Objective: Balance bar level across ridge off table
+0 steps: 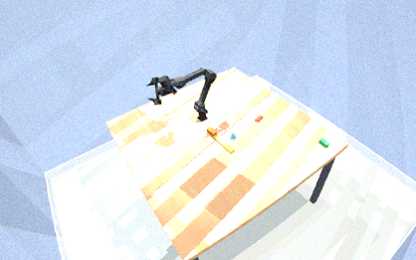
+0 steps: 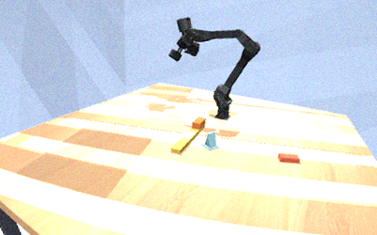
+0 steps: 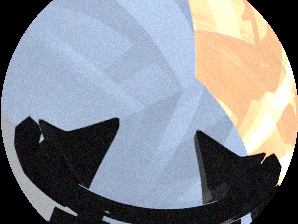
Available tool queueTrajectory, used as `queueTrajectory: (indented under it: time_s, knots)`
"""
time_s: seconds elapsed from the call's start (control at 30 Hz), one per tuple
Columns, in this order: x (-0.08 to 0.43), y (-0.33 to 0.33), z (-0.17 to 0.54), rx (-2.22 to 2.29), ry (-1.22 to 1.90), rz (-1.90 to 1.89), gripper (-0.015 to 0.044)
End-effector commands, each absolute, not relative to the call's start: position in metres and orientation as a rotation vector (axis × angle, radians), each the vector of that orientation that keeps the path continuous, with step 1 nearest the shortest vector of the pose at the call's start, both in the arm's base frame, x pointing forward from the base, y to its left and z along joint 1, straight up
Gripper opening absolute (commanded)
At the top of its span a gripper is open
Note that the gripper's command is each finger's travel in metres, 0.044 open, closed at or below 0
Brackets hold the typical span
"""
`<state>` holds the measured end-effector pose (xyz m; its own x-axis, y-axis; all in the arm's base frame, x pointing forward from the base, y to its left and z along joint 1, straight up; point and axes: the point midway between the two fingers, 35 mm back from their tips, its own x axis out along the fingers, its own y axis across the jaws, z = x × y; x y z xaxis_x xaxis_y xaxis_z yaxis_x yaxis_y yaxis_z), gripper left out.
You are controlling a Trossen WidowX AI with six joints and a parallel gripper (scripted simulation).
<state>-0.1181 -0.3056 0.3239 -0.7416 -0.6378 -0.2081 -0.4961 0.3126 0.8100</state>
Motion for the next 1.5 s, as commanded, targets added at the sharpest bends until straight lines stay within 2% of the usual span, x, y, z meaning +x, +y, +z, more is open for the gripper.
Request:
queueTrajectory:
  time_s: [0.0, 0.07, 0.1, 0.73, 1.47]
  knots:
    - [-0.117, -0.306, 0.324, 1.058, -2.411, -1.414, 0.0374]
    - [-0.110, -0.310, 0.321, 1.089, -2.345, -1.461, 0.0321]
    - [-0.104, -0.314, 0.319, 1.111, -2.295, -1.496, 0.0315]
    - [0.011, -0.345, 0.277, 1.332, -1.229, -1.865, 0.0315]
    - [0.143, -0.316, 0.235, 1.221, -0.169, -1.699, 0.0315]
